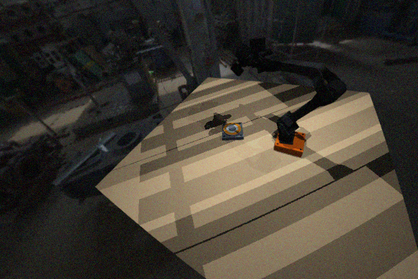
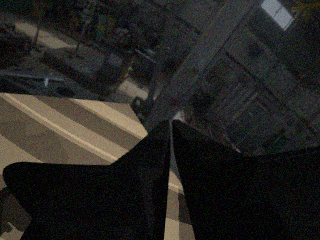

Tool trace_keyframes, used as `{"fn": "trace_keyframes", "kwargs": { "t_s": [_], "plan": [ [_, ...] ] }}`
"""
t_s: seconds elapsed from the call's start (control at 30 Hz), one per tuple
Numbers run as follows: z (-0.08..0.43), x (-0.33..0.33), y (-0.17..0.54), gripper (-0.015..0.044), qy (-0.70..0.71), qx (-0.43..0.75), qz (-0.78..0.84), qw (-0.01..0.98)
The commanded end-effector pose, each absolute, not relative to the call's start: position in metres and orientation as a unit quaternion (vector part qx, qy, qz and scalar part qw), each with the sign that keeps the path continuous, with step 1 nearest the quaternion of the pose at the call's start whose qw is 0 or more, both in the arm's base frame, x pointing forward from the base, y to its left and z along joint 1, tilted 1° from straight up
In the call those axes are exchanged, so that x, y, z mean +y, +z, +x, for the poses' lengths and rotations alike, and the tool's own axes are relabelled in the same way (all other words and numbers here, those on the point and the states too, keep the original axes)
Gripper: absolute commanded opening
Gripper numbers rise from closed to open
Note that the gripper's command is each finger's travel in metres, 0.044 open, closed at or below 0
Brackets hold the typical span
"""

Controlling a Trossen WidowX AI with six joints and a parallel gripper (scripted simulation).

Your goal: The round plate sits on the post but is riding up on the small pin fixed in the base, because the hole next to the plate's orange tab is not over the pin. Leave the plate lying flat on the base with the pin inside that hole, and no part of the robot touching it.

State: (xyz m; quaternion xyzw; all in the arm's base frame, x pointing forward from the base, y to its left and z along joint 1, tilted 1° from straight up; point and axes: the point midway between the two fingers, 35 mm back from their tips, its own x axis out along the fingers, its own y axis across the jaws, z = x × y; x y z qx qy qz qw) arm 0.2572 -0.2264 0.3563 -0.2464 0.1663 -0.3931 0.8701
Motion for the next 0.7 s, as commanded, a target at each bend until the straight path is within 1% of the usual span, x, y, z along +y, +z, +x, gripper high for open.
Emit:
{"fn": "trace_keyframes", "kwargs": {
  "t_s": [0.0,0.07,0.13,0.23,0.33,0.4,0.5,0.67],
  "plan": [
    [0.294,-0.197,0.292,0.0,-0.296,0.253,-0.178,0.904],
    [0.307,-0.175,0.255,0.0,-0.245,0.309,-0.139,0.908],
    [0.311,-0.163,0.236,0.0,-0.221,0.339,-0.118,0.907],
    [0.311,-0.115,0.176,0.0,-0.143,0.449,-0.052,0.881],
    [0.295,-0.072,0.132,0.0,-0.092,0.549,-0.001,0.831],
    [0.287,-0.059,0.12,0.0,-0.08,0.582,0.013,0.809],
    [0.252,-0.022,0.091,0.0,-0.054,0.685,0.048,0.725],
    [0.248,-0.022,0.089,0.0,-0.053,0.693,0.05,0.717]
  ]
}}
